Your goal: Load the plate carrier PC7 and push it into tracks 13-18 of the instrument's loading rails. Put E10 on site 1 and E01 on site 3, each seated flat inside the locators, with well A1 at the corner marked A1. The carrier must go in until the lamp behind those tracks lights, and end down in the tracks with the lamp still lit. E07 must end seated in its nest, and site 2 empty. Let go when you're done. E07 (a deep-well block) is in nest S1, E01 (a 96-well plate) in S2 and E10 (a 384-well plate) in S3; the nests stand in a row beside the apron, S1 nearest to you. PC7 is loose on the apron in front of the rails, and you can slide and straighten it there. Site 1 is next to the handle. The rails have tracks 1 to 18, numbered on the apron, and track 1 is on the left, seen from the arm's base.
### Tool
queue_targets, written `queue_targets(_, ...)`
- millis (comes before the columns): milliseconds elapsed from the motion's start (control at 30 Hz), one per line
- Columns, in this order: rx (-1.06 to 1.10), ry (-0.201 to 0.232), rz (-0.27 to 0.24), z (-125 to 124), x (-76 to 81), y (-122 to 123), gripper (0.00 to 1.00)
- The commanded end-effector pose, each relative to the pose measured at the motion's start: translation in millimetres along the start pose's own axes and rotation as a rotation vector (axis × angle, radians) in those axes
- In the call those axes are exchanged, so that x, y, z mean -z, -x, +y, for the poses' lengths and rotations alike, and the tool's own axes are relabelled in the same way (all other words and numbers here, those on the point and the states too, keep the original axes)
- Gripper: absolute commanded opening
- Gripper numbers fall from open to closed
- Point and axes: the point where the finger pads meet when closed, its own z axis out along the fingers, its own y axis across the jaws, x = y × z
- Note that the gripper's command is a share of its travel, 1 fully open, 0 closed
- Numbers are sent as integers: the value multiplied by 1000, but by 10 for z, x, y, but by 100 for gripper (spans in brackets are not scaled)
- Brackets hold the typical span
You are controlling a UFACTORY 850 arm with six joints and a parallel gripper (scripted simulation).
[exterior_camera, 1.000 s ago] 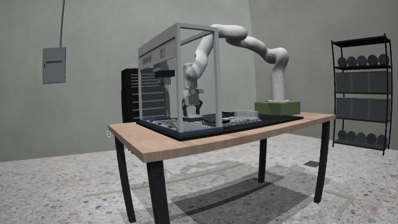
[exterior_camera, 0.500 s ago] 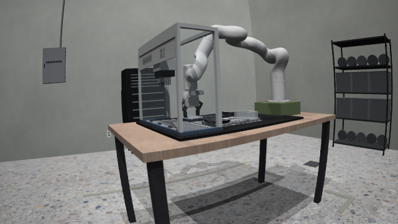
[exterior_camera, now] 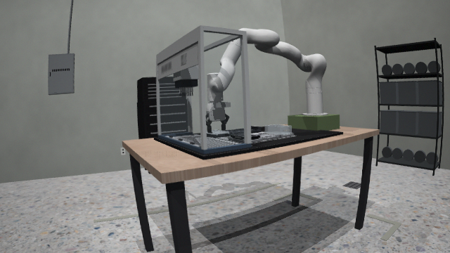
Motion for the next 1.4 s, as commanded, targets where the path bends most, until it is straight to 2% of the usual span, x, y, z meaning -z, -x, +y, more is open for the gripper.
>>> queue_targets(0, 0, 2, 0, 9, 6, 2, 100)
queue_targets(1067, 0, 2, 0, 10, 7, 2, 100)
queue_targets(1367, 0, 2, 0, 10, 122, 2, 100)
